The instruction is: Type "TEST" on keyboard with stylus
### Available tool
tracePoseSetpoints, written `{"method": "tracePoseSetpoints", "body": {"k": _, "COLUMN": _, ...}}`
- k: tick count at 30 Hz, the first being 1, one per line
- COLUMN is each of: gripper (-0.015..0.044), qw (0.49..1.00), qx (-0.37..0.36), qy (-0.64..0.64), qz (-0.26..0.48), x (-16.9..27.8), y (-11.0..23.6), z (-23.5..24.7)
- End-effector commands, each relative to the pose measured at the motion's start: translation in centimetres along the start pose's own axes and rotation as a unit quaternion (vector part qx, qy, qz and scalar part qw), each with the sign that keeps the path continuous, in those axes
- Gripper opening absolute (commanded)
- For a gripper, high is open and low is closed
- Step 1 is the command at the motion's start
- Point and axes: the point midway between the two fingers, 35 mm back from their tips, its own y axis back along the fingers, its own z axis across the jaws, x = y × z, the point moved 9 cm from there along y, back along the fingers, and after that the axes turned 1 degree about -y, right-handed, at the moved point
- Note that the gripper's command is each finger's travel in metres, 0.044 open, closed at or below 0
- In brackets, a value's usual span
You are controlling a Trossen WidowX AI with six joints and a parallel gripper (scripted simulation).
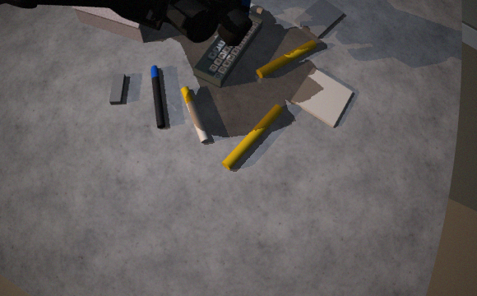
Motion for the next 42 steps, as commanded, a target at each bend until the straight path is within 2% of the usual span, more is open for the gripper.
{"method": "tracePoseSetpoints", "body": {"k": 1, "gripper": 0.0000, "qw": 1.000, "qx": -0.003, "qy": 0.002, "qz": -0.002, "x": 0.10, "y": -0.13, "z": 0.17}}
{"method": "tracePoseSetpoints", "body": {"k": 13, "gripper": 0.0000, "qw": 1.000, "qx": -0.003, "qy": 0.002, "qz": -0.002, "x": 0.10, "y": -0.13, "z": 0.17}}
{"method": "tracePoseSetpoints", "body": {"k": 16, "gripper": 0.0079, "qw": 1.000, "qx": -0.004, "qy": 0.002, "qz": -0.002, "x": -0.02, "y": -0.26, "z": 0.37}}
{"method": "tracePoseSetpoints", "body": {"k": 17, "gripper": 0.0081, "qw": 1.000, "qx": -0.004, "qy": 0.002, "qz": -0.002, "x": -0.02, "y": -0.26, "z": 0.37}}
{"method": "tracePoseSetpoints", "body": {"k": 42, "gripper": 0.0081, "qw": 1.000, "qx": -0.004, "qy": 0.002, "qz": -0.002, "x": 0.21, "y": -0.26, "z": 0.46}}
